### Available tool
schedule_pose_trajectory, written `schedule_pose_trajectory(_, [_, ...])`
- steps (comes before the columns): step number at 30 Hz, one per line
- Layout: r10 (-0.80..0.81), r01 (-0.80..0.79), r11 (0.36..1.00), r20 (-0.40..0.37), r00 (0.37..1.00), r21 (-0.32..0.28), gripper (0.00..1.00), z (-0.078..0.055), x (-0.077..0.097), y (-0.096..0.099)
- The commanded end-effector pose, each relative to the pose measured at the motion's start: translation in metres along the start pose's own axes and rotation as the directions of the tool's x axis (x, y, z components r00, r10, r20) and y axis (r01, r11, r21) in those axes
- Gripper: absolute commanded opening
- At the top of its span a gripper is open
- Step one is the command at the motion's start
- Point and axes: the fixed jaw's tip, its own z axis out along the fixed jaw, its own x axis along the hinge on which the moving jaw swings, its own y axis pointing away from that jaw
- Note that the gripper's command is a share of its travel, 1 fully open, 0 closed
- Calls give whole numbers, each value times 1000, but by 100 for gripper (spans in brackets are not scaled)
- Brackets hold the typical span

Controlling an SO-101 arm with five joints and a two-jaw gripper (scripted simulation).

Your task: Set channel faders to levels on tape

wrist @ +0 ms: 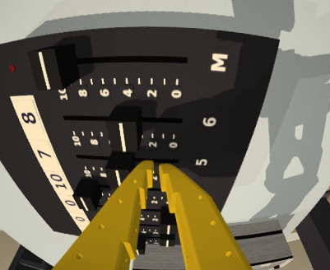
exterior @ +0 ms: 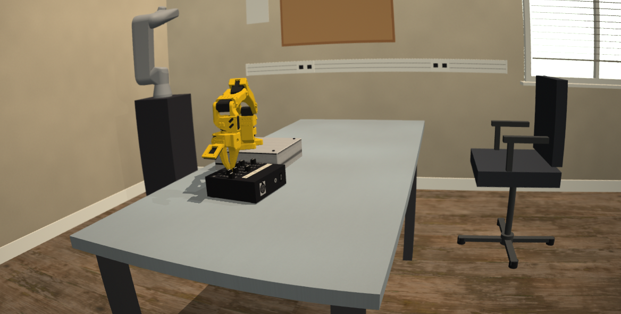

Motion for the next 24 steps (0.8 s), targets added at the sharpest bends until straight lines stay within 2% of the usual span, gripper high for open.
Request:
schedule_pose_trajectory(1, [-10,10,1000,-24,1000,5,0,4,4,4])
schedule_pose_trajectory(24, [-10,10,1000,-24,1000,5,0,4,4,7])
